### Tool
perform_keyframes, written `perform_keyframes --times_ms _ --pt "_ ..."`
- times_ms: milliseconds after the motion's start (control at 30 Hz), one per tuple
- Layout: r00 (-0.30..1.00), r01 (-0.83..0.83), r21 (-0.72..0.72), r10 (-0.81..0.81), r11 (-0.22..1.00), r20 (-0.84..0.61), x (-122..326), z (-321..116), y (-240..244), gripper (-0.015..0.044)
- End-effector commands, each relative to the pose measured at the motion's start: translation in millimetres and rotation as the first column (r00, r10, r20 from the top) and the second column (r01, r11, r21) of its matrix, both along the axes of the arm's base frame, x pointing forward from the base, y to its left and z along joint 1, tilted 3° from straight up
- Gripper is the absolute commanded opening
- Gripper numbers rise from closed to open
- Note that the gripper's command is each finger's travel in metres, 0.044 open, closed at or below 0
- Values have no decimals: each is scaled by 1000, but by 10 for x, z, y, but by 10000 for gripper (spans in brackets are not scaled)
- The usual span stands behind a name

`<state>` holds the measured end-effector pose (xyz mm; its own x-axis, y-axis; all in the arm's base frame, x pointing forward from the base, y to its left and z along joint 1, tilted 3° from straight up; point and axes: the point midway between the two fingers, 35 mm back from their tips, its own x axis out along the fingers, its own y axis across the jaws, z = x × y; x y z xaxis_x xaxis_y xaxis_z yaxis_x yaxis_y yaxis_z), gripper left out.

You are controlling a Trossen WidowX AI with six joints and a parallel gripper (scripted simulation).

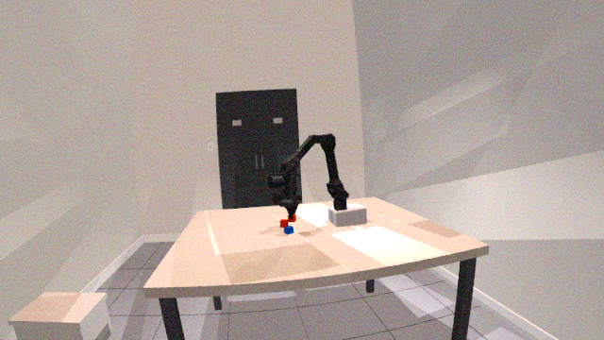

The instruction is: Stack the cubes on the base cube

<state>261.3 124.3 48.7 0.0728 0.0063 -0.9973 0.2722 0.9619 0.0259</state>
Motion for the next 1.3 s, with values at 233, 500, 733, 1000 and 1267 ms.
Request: perform_keyframes --times_ms 233,500,733,1000,1267 --pt "1000 -3 -8 3 1000 -6 9 -224 -9 105" --pt "1000 -3 -8 2 1000 -6 9 -227 -9 105" --pt "1000 -2 -8 2 1000 -6 10 -238 -9 105" --pt "1000 -2 -8 2 1000 -6 10 -238 -9 105" --pt "1000 -2 -8 2 1000 -6 10 -238 -9 205"
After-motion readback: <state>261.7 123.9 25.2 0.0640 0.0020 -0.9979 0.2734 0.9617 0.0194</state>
